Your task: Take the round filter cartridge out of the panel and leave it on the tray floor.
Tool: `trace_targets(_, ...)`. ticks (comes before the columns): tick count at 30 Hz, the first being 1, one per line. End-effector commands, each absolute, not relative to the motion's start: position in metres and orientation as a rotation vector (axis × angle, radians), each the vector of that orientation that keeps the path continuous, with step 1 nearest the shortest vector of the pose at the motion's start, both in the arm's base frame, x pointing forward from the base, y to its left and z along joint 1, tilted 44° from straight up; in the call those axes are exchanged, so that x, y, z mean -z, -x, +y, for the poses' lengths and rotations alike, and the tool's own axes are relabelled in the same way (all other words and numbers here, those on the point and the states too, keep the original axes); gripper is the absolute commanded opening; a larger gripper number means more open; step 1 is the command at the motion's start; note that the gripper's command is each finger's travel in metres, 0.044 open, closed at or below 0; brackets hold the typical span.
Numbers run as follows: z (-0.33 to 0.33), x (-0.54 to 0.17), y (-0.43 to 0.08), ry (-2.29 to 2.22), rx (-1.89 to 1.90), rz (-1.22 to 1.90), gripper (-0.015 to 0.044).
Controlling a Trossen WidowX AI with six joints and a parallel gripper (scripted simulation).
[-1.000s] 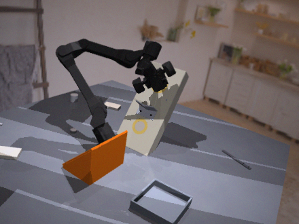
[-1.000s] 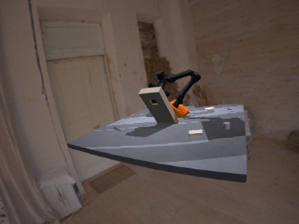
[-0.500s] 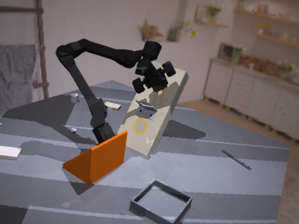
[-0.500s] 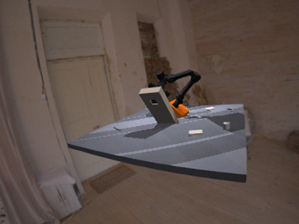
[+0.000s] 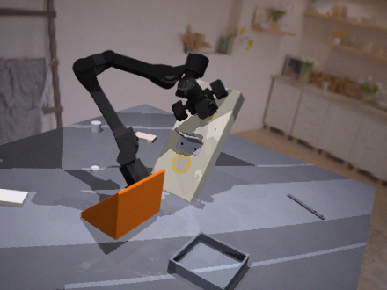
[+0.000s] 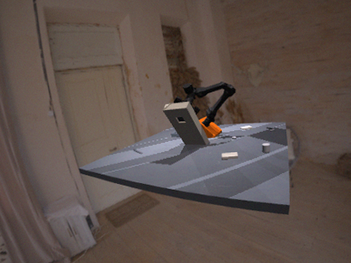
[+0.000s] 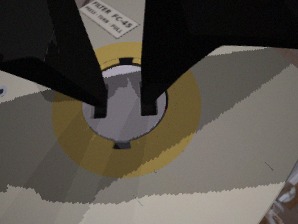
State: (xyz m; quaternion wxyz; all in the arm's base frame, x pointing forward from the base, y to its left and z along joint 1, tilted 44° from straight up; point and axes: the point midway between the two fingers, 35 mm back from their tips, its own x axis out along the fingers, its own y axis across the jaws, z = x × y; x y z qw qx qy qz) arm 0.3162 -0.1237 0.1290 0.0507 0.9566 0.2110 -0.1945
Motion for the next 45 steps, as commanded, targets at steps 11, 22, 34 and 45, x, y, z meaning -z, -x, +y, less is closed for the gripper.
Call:
trace_targets(11,-0.122,-0.126,-0.318,-2.917,0.601,0.640,0.0098)
trace_targets(22,-0.120,-0.124,-0.323,-2.917,0.600,0.640,0.0098)
trace_targets(34,-0.119,-0.122,-0.326,-2.917,0.600,0.640,0.0098)
trace_targets(45,-0.117,-0.121,-0.329,-2.917,0.600,0.640,0.0098)
